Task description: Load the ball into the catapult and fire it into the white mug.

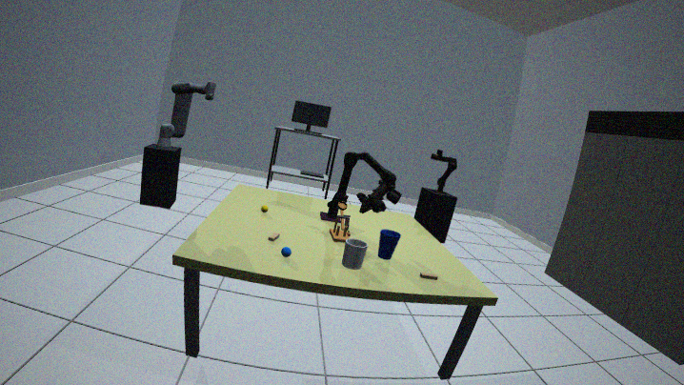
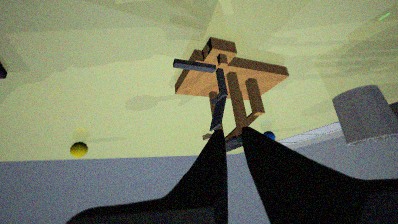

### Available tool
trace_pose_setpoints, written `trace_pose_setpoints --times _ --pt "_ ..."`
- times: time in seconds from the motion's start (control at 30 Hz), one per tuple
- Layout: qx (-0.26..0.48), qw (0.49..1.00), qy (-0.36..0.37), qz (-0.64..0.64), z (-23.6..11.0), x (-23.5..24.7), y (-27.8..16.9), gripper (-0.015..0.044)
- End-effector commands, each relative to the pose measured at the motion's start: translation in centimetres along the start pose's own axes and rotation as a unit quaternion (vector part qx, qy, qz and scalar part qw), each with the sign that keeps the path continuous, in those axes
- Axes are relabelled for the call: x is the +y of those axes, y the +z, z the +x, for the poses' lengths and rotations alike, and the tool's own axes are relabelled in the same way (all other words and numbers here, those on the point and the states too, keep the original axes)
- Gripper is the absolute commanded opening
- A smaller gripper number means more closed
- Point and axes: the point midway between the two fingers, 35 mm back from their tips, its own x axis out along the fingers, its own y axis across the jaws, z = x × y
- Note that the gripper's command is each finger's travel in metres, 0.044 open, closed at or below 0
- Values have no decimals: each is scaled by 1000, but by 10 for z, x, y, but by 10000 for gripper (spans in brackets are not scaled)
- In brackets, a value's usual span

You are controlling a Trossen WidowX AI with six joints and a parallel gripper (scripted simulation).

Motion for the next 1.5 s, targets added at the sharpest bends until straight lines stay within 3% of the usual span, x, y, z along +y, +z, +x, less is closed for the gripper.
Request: trace_pose_setpoints --times 0.0,0.4,0.9,1.47 --pt "-8 1000 7 24 4 -5 -1 131" --pt "-75 974 29 210 13 -50 -20 440" --pt "-156 891 47 425 25 -107 -57 440" --pt "-235 735 40 635 45 -167 -133 440"
